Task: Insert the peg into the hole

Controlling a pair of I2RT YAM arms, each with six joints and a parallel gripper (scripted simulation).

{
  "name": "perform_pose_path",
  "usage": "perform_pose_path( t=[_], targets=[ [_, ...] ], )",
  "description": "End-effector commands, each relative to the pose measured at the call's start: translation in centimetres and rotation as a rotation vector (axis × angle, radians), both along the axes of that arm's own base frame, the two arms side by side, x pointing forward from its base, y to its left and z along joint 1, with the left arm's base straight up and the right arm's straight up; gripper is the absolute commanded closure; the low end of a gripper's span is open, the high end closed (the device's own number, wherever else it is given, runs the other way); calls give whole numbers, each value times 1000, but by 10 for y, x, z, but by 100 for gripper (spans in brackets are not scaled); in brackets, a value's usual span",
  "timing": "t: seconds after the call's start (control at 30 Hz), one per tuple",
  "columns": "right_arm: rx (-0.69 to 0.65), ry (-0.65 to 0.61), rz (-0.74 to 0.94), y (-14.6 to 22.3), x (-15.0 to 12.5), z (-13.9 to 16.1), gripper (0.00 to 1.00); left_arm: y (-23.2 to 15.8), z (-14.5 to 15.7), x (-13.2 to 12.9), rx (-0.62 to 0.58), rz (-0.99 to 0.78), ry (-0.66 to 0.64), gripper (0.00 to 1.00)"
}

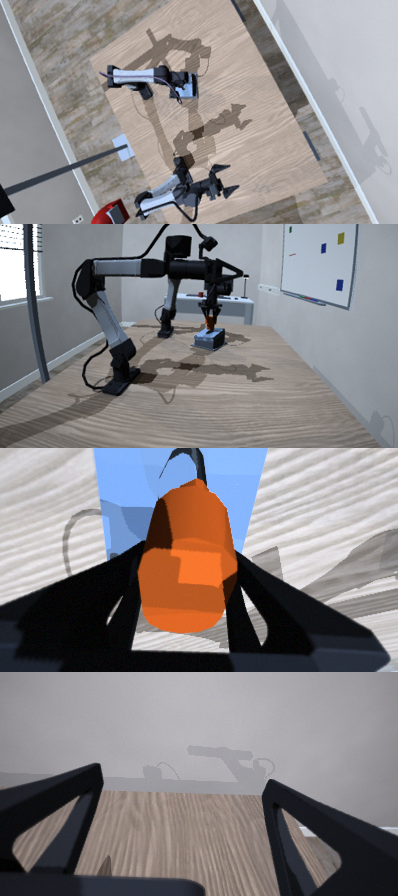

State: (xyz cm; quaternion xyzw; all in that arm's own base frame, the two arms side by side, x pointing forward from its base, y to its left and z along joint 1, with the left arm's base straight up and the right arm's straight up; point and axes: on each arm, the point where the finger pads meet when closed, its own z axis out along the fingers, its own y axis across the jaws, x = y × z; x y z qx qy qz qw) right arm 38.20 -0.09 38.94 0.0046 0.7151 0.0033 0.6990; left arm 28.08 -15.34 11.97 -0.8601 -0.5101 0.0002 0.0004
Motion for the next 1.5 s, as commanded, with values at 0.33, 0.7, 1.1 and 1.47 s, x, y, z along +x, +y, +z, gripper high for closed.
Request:
perform_pose_path(
  t=[0.33, 0.7, 1.1, 1.47],
  targets=[
    [1, -27, 2, 0, -2, 10, 0, -2, 24, 2, -26, 0, -43, 60],
    [12, -12, 18, 6, -4, 5, 0, 2, 45, -3, -9, -6, -9, 60],
    [53, 40, 322, 112, -38, -13, 0, -1, 67, 12, 16, 51, -147, 60],
    [74, 107, 745, 229, -131, -35, 0, -22, 49, -7, 132, 52, -261, 60]
  ],
)
